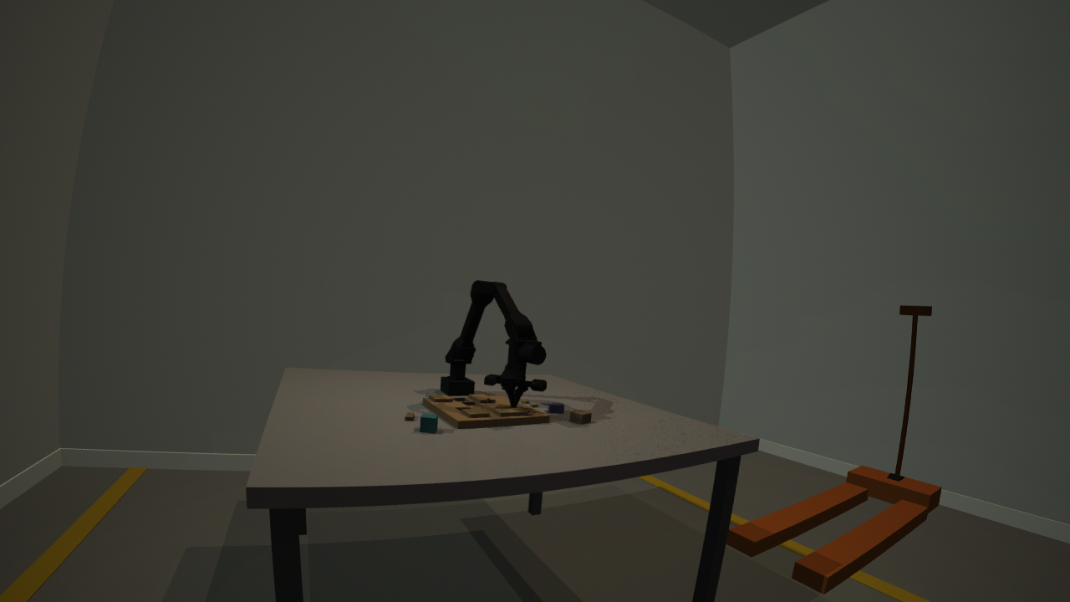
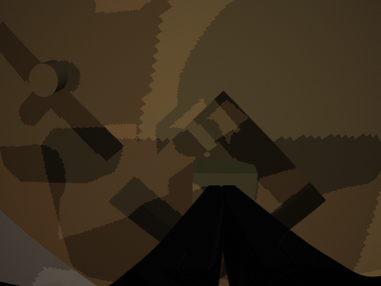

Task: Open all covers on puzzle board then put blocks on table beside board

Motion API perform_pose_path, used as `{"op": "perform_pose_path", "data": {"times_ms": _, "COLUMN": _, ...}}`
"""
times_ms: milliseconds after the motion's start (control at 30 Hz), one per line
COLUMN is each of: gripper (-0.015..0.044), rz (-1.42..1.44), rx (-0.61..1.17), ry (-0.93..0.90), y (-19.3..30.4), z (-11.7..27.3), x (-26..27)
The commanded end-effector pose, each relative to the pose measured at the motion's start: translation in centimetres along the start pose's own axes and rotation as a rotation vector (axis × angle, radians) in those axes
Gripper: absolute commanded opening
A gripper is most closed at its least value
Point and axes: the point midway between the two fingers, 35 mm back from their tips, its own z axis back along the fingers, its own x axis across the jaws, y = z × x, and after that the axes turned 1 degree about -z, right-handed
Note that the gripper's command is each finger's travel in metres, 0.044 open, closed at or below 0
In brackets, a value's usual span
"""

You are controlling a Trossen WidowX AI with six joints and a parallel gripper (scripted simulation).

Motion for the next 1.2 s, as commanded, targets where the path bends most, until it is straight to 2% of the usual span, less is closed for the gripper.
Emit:
{"op": "perform_pose_path", "data": {"times_ms": 0, "gripper": 0.0000, "rz": -0.006, "rx": -0.002, "ry": -0.005, "y": -0.07, "z": -0.06, "x": 0.13}}
{"op": "perform_pose_path", "data": {"times_ms": 1167, "gripper": 0.0000, "rz": -0.003, "rx": -0.001, "ry": -0.002, "y": 0.02, "z": 0.64, "x": -0.02}}
